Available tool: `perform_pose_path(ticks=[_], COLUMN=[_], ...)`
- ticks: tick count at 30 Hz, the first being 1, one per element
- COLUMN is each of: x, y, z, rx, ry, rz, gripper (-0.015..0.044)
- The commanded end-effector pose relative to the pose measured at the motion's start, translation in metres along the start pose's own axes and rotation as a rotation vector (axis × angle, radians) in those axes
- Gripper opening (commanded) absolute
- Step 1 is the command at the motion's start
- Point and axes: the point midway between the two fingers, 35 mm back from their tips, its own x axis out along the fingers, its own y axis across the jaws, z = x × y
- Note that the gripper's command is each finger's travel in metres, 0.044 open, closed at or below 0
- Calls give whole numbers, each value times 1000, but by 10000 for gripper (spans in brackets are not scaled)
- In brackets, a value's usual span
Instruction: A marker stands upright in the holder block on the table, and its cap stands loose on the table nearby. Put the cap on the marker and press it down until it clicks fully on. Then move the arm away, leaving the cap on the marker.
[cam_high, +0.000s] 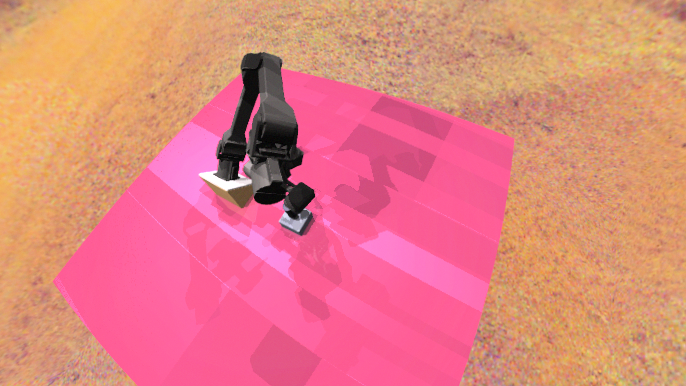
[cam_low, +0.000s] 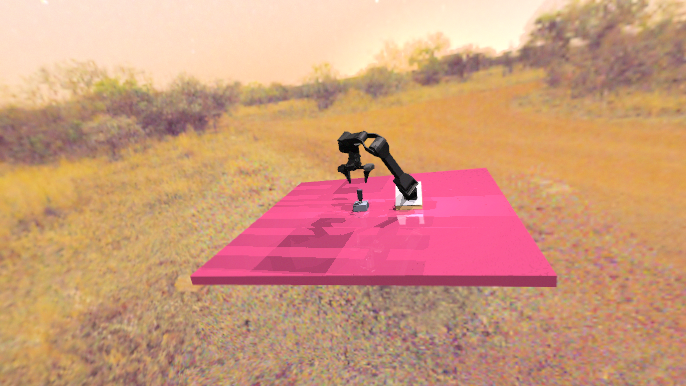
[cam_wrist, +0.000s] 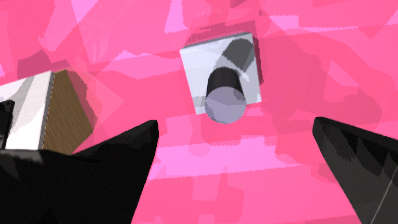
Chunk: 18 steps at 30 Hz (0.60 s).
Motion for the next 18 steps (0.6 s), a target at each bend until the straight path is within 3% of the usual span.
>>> perform_pose_path(ticks=[1, 14, 18], x=[-3, 6, 6], y=[1, 3, 3], z=[0, -3, -3], rx=[136, 1358, 1375], ry=[0, 1, 1], rz=[7, 6, 6], gripper=[361, 20, 0])
